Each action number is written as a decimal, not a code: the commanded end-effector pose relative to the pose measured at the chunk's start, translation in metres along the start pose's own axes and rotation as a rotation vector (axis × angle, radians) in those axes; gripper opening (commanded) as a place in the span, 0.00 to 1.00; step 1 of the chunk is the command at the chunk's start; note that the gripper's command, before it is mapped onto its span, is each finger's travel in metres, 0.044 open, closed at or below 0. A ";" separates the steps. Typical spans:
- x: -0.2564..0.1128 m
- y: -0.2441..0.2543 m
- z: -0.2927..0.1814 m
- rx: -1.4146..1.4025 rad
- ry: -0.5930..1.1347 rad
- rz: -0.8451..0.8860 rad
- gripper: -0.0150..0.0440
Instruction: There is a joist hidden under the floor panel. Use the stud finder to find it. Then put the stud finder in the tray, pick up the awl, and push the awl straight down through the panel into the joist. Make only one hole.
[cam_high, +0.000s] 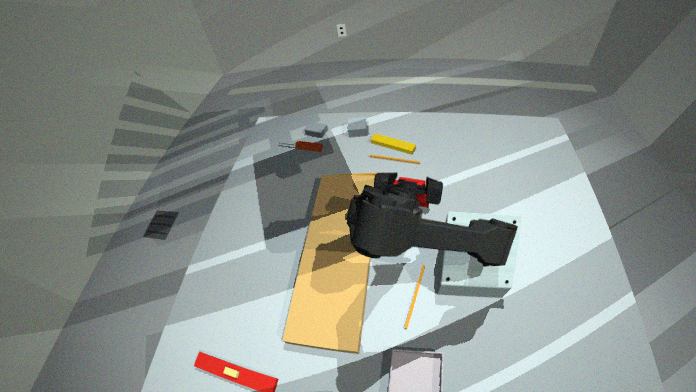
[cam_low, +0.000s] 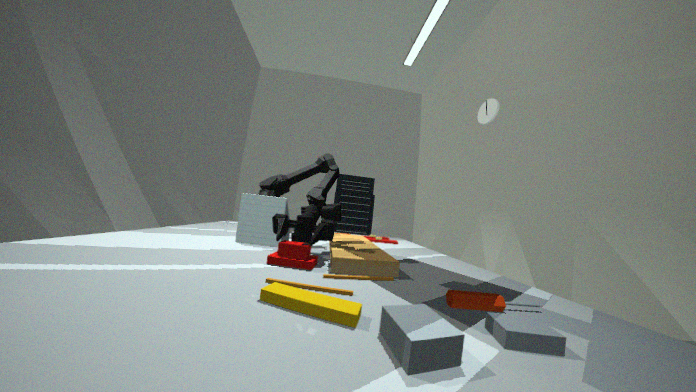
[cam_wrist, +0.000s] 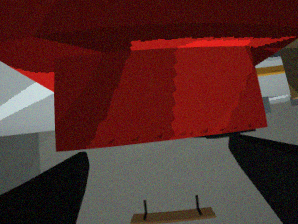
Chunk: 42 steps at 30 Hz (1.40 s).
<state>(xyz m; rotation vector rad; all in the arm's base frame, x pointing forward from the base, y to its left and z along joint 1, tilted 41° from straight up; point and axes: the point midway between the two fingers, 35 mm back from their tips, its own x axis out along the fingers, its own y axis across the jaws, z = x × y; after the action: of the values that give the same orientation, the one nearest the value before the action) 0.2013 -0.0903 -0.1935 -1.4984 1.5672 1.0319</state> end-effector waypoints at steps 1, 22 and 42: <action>-0.004 0.001 0.001 0.002 -0.001 0.003 1.00; -0.029 -0.002 -0.016 0.002 -0.002 0.001 1.00; -0.005 0.012 -0.027 1.119 -0.794 0.463 1.00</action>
<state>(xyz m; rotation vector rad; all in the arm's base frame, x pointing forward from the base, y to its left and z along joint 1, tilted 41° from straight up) 0.1862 -0.1137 -0.1720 -0.3851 1.5220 0.7584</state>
